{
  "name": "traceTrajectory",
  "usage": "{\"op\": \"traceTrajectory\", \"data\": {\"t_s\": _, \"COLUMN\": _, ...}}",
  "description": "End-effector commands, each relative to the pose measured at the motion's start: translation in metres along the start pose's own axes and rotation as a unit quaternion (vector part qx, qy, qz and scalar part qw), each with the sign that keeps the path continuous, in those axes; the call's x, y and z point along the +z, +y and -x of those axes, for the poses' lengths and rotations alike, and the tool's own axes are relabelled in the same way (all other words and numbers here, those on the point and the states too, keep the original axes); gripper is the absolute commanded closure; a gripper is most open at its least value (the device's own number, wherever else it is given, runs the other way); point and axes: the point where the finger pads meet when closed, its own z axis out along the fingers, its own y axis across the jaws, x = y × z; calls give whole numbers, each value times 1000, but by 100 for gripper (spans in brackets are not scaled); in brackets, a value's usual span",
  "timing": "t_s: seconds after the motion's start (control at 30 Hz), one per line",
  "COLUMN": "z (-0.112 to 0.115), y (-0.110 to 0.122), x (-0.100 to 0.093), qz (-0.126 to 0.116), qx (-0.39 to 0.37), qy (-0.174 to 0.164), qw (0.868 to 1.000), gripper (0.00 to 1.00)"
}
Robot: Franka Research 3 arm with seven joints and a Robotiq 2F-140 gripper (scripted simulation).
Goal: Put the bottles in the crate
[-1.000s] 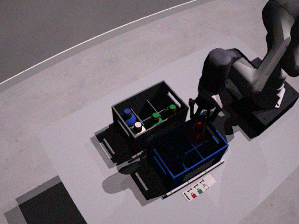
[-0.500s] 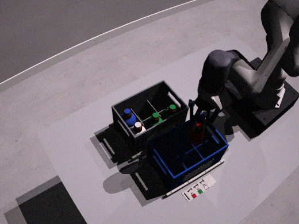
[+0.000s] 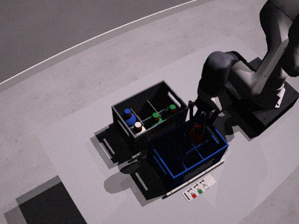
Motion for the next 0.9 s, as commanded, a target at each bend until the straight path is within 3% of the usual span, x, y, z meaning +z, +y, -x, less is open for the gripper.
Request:
{"op": "traceTrajectory", "data": {"t_s": 0.0, "z": -3, "y": 3, "x": 0, "qz": 6, "qx": 1, "qy": 3, "qw": 1000, "gripper": 100}}
{"op": "traceTrajectory", "data": {"t_s": 0.87, "z": -3, "y": 3, "x": 7, "qz": 6, "qx": 1, "qy": 3, "qw": 1000, "gripper": 100}}
